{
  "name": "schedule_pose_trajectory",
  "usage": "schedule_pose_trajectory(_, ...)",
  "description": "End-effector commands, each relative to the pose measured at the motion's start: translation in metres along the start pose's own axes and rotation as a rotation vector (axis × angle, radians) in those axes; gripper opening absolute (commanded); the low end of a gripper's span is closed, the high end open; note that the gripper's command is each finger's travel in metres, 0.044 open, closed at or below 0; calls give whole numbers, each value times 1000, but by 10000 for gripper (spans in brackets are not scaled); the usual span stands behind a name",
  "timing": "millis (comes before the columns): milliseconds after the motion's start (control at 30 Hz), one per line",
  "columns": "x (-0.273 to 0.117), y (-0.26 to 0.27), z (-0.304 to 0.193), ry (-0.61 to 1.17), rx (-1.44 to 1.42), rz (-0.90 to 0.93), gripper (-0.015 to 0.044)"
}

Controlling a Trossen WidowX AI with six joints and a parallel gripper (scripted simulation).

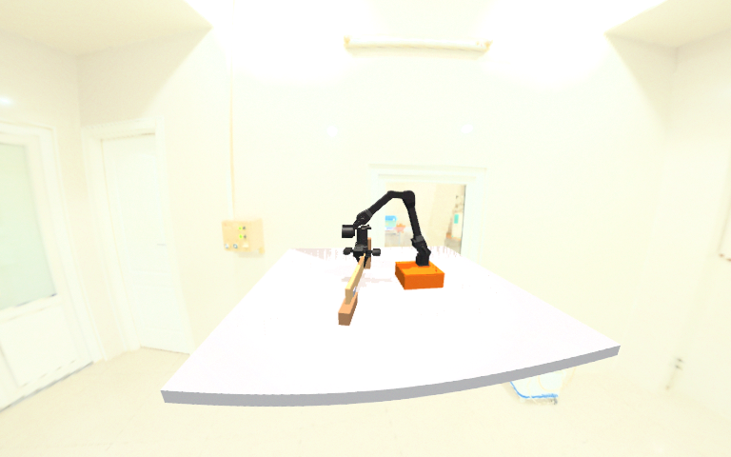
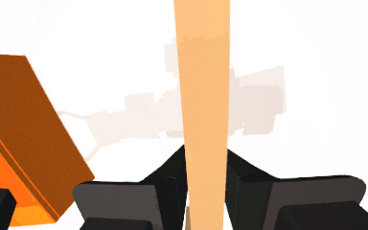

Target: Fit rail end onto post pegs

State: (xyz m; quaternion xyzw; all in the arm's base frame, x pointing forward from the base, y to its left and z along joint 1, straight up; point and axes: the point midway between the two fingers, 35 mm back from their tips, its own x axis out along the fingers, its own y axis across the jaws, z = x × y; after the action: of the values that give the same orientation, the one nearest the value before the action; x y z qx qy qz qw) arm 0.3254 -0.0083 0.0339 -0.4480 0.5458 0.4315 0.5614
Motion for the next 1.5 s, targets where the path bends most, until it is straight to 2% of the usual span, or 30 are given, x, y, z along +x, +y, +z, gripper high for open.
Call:
schedule_pose_trajectory(0, -2, 0, 1, -4, 3, -1, 0)
schedule_pose_trajectory(1467, -1, 0, -3, -4, 3, -1, 0)
